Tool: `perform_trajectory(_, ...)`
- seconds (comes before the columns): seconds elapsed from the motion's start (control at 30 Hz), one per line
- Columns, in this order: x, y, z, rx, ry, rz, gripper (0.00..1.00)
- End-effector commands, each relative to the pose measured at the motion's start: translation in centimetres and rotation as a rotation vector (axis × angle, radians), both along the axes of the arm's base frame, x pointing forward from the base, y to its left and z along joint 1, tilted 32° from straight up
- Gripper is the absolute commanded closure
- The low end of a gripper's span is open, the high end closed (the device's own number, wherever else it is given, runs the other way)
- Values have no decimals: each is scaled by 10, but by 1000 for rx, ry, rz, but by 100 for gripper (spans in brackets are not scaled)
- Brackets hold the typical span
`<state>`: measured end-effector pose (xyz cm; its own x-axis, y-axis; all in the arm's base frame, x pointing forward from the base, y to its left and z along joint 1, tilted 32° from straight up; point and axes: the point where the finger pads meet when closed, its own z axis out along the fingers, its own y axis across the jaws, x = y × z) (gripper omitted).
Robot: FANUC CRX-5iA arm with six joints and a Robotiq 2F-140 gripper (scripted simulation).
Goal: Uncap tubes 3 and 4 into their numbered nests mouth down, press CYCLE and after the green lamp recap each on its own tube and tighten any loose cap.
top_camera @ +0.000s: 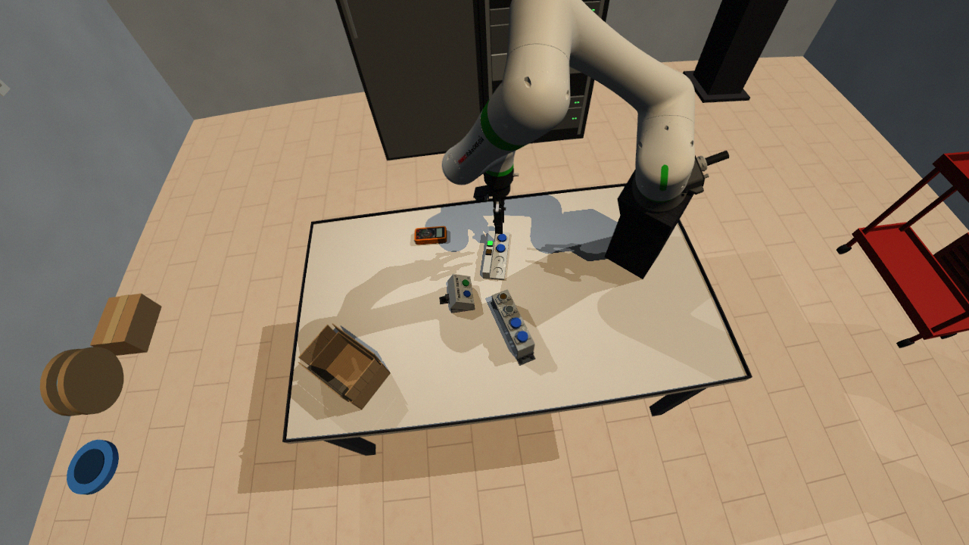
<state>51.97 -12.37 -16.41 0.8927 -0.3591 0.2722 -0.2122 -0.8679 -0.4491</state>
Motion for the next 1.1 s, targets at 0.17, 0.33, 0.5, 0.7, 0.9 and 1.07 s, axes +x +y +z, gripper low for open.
perform_trajectory(0.17, -4, -2, 4, -1, -2, 0, 64)
perform_trajectory(0.33, 4, 5, -13, -1, -2, 0, 64)
perform_trajectory(0.5, 14, 13, -34, -1, -2, 0, 64)
perform_trajectory(0.7, 26, 23, -60, -1, -2, 0, 64)
perform_trajectory(0.9, 34, 30, -77, -1, -2, 0, 64)
perform_trajectory(1.07, 44, 39, -98, -1, -2, 0, 64)
